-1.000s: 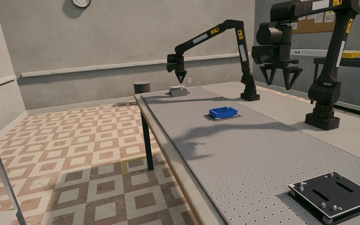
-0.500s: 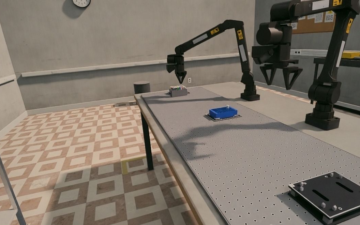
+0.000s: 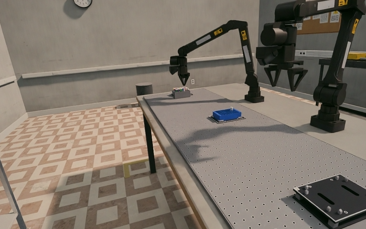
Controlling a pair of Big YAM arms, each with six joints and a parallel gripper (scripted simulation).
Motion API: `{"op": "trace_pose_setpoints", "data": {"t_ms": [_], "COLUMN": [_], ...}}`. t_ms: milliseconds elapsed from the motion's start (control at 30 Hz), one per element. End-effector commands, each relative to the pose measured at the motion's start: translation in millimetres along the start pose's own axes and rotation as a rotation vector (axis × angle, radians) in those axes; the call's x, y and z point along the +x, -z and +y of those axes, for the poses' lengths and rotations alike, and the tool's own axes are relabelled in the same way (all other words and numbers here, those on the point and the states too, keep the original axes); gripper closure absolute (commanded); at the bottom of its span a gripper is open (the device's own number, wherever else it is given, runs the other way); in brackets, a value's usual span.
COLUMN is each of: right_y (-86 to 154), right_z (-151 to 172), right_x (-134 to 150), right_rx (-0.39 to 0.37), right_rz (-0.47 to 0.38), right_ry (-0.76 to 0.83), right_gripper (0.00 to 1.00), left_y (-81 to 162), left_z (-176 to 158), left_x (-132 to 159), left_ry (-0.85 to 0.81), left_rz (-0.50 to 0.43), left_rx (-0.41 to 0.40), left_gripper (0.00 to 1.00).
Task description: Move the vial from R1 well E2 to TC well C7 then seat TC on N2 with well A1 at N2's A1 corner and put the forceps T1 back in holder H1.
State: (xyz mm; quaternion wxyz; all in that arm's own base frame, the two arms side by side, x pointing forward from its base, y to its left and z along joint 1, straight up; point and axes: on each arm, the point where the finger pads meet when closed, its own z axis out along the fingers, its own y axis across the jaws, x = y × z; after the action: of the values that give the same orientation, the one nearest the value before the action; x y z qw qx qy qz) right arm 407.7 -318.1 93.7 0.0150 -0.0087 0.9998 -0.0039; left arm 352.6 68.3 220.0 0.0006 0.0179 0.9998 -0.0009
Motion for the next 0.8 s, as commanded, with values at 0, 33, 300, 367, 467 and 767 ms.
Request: {"op": "trace_pose_setpoints", "data": {"t_ms": [0, 33, 300, 367, 467, 767], "right_y": [-7.1, -6.3, 12.2, 12.2, 12.2, 12.2], "right_z": [-5.4, -6.5, -8.0, -8.0, -8.0, -8.0], "right_x": [1.1, -0.3, -8.6, -8.6, -8.6, -8.5], "right_rx": [0.0, 0.002, 0.021, 0.021, 0.021, 0.021], "right_rz": [-0.001, -0.004, -0.027, -0.027, -0.027, -0.027], "right_ry": [-0.001, -0.001, 0.0, 0.0, 0.0, 0.0], "right_gripper": [0.93, 0.93, 0.93, 0.93, 0.93, 0.84], "left_y": [13.9, 13.9, 13.9, 13.9, 13.9, 13.9], "left_z": [3.1, 3.1, 3.1, 3.1, 3.1, 3.1], "left_x": [-8.2, -8.2, -8.2, -8.2, -8.2, -8.2], "left_ry": [0.006, 0.006, 0.006, 0.006, 0.006, 0.006], "left_rz": [-0.034, -0.034, -0.034, -0.034, -0.034, -0.034], "left_rx": [-0.01, -0.01, -0.01, -0.01, -0.01, -0.01], "left_gripper": [0.0, 0.0, 0.0, 0.0, 0.0, 0.0]}}
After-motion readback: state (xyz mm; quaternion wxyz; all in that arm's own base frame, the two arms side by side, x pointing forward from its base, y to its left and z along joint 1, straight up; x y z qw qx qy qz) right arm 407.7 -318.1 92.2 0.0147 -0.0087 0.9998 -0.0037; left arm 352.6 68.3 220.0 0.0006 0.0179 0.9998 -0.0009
